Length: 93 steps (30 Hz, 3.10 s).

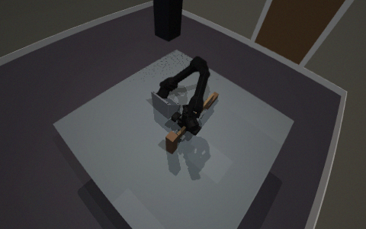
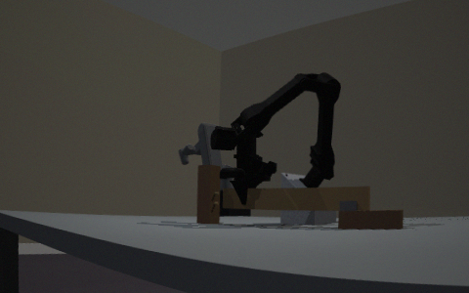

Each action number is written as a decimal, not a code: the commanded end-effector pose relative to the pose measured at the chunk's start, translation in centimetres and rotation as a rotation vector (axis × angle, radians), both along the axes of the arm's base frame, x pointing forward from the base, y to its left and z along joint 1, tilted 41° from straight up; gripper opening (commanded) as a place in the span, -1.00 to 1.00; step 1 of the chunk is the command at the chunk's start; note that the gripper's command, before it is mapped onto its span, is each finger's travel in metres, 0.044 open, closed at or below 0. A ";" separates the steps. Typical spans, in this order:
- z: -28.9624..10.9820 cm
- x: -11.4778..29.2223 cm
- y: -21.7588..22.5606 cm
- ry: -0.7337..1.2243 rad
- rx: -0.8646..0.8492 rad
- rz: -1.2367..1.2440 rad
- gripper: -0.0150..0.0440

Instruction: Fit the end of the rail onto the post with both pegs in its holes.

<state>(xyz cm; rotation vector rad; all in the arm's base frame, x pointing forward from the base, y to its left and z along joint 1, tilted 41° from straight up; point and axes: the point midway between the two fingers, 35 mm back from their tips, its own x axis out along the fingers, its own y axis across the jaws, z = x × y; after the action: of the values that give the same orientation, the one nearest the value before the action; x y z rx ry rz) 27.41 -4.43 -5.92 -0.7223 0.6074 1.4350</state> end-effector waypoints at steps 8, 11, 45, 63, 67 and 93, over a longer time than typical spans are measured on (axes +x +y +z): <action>-0.2 0.3 -0.5 -0.008 -0.005 -0.005 -0.49; -0.3 0.3 -0.6 -0.008 -0.005 -0.005 -0.49; -0.9 0.4 -1.4 -0.008 -0.006 -0.005 -0.49; -1.2 0.4 -1.8 -0.008 -0.006 -0.005 -0.49; -1.2 0.4 -1.9 -0.008 -0.006 -0.005 -0.49; -1.7 0.4 -2.5 -0.008 -0.007 -0.005 -0.49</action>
<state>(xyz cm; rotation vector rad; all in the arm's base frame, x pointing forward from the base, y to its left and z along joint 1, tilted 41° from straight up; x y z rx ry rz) 27.63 -6.43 -7.63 -0.7225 0.6074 1.4342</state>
